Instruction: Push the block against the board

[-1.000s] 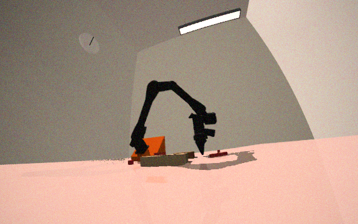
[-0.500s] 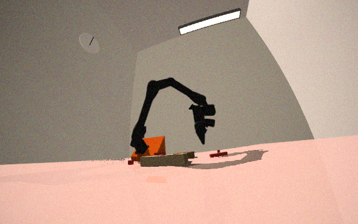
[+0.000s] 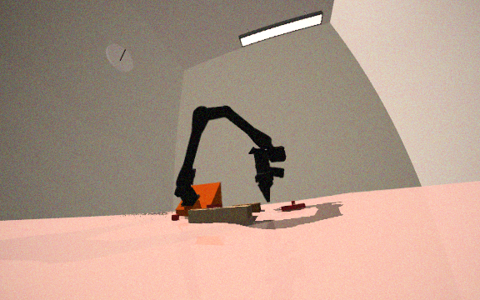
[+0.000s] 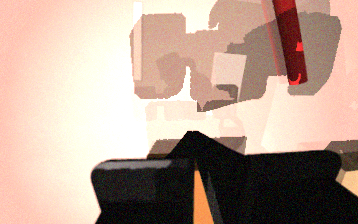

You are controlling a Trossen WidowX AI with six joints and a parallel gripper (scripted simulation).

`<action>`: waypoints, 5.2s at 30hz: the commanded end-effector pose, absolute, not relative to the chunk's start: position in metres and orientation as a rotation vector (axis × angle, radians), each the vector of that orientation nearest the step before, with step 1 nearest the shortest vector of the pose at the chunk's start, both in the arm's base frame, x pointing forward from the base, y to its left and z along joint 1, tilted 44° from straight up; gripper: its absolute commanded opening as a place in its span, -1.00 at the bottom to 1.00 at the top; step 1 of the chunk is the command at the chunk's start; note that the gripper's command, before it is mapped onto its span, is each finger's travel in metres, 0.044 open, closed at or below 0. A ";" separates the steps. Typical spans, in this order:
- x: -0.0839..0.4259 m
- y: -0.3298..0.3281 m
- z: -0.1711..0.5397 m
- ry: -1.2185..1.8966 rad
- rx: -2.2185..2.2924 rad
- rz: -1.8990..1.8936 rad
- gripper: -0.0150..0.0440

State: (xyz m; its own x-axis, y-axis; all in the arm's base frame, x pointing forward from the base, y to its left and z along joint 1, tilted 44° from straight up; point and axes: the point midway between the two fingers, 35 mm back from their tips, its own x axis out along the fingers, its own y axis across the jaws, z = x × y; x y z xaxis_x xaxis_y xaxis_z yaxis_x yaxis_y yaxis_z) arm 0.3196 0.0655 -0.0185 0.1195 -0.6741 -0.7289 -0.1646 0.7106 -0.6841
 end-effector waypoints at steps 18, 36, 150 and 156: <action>0.297 0.044 -0.033 1.455 -0.754 -0.441 -0.49; 0.281 0.041 -0.032 1.456 -0.754 -0.441 -0.49; 0.214 0.080 -0.077 1.628 -1.926 0.875 -0.49; 0.217 0.074 -0.070 1.626 -1.925 0.878 -0.49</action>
